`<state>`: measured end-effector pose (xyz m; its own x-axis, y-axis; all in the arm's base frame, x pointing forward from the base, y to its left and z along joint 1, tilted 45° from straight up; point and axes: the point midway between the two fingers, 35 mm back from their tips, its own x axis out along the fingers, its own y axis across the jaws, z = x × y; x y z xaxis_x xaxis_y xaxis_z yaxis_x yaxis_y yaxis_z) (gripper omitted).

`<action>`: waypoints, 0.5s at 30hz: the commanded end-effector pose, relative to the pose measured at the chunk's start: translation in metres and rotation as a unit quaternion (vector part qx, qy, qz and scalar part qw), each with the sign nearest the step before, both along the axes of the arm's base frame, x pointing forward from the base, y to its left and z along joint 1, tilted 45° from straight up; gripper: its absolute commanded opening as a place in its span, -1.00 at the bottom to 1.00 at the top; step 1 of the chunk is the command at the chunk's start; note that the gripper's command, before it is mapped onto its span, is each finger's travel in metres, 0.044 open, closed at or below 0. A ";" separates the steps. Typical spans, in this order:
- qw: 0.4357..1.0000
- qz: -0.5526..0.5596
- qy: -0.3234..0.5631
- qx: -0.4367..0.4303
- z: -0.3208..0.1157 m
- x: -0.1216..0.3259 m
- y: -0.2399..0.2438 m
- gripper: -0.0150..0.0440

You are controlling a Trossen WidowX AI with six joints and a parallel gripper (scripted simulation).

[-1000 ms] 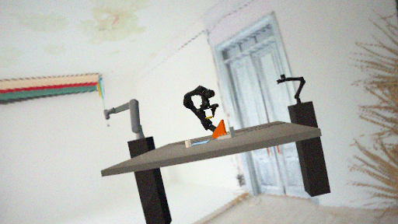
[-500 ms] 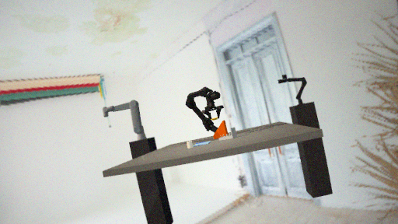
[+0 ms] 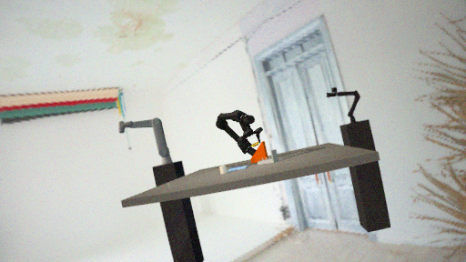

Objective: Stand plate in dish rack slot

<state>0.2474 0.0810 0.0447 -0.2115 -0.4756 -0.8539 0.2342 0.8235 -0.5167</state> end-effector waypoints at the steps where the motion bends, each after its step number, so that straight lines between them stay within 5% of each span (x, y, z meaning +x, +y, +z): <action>1: 0.998 0.021 0.023 0.050 -0.008 -0.001 -0.005 -0.49; 15: 0.973 0.106 0.058 0.196 -0.031 -0.003 -0.021 -0.49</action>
<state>0.2451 0.0623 0.0183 -0.2552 -0.2275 -0.9397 0.0448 0.9681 -0.2466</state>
